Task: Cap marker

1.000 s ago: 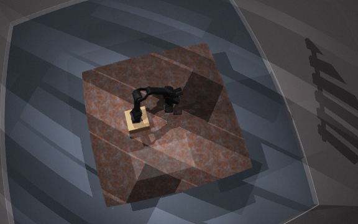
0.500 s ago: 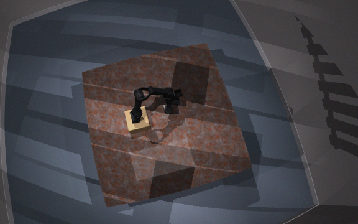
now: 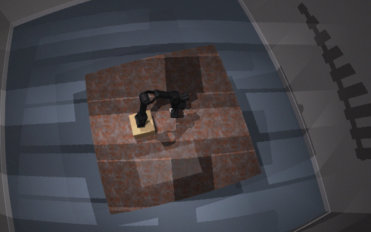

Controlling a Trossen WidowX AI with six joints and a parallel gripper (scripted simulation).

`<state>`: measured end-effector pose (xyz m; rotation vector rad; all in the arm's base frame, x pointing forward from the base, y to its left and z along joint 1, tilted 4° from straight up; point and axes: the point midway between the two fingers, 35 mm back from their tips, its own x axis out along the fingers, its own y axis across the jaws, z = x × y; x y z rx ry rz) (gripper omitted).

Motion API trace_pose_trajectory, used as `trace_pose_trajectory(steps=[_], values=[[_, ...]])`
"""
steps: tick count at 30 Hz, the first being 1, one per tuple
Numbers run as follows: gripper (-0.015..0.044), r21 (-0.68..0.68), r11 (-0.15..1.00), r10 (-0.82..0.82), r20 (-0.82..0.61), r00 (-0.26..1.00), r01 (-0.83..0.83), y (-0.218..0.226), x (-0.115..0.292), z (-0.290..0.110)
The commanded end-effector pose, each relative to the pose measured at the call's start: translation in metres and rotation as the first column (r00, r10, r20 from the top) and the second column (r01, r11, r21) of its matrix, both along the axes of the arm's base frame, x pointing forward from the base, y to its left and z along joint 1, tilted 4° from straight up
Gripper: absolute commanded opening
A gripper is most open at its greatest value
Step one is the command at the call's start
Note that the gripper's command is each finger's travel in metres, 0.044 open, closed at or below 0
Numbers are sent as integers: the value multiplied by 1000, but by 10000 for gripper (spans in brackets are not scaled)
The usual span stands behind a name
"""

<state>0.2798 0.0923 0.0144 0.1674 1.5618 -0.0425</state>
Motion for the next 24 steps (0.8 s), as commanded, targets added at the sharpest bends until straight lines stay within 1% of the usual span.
trace_pose_trajectory(steps=[1,16,19,20,23,24], values=[[52,0,1000,0,0,1000,0,0,0,0],[440,0,1000,0,0,1000,0,0,0,0],[440,0,1000,0,1,1000,0,0,0,3],[440,0,1000,0,2,1000,0,0,2,12],[440,0,1000,0,1,1000,0,-4,1,63],[440,0,1000,0,1,1000,0,-5,0,72]])
